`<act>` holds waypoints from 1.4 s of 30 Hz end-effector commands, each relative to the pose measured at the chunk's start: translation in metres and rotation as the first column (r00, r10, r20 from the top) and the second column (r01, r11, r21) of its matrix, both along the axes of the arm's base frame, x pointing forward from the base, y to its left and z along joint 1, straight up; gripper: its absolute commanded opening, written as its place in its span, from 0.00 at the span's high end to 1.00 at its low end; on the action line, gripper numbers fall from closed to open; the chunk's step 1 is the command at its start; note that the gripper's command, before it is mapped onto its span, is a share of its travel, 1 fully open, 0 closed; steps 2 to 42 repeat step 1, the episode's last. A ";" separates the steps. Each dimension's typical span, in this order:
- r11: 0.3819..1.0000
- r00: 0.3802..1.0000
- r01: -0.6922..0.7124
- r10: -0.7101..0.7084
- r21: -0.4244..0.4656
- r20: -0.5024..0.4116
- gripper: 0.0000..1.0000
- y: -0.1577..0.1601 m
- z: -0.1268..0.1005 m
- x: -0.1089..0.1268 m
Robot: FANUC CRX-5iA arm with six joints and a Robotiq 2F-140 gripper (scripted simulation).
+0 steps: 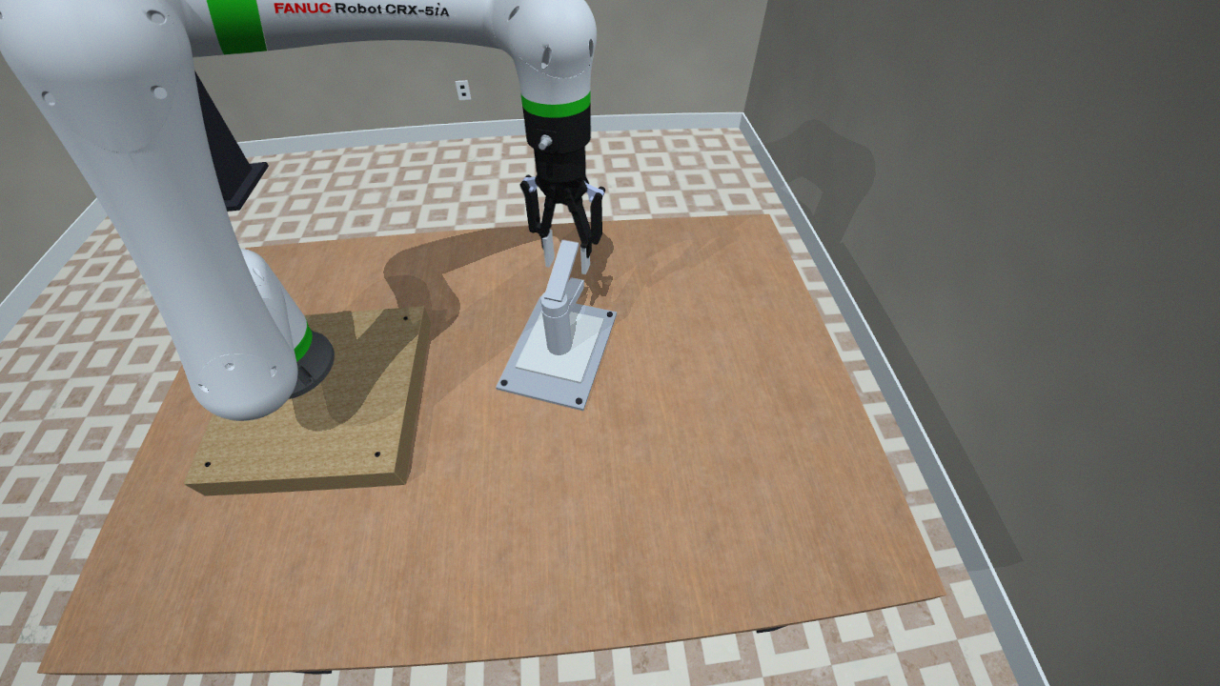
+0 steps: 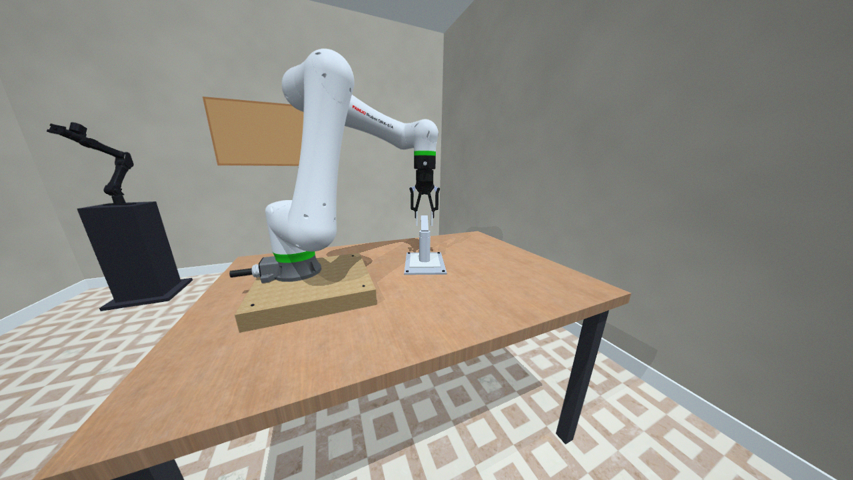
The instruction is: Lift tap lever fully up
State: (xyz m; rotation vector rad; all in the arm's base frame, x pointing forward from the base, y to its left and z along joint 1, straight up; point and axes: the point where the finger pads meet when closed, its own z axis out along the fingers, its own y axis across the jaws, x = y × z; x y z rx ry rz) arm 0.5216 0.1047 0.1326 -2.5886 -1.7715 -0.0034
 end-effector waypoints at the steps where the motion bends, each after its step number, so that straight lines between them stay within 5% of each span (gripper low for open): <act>1: 1.000 1.000 0.000 0.000 0.000 0.000 0.59 0.000 0.000 0.000; 42: 1.000 1.000 0.000 0.000 0.000 0.000 0.59 0.000 0.000 0.000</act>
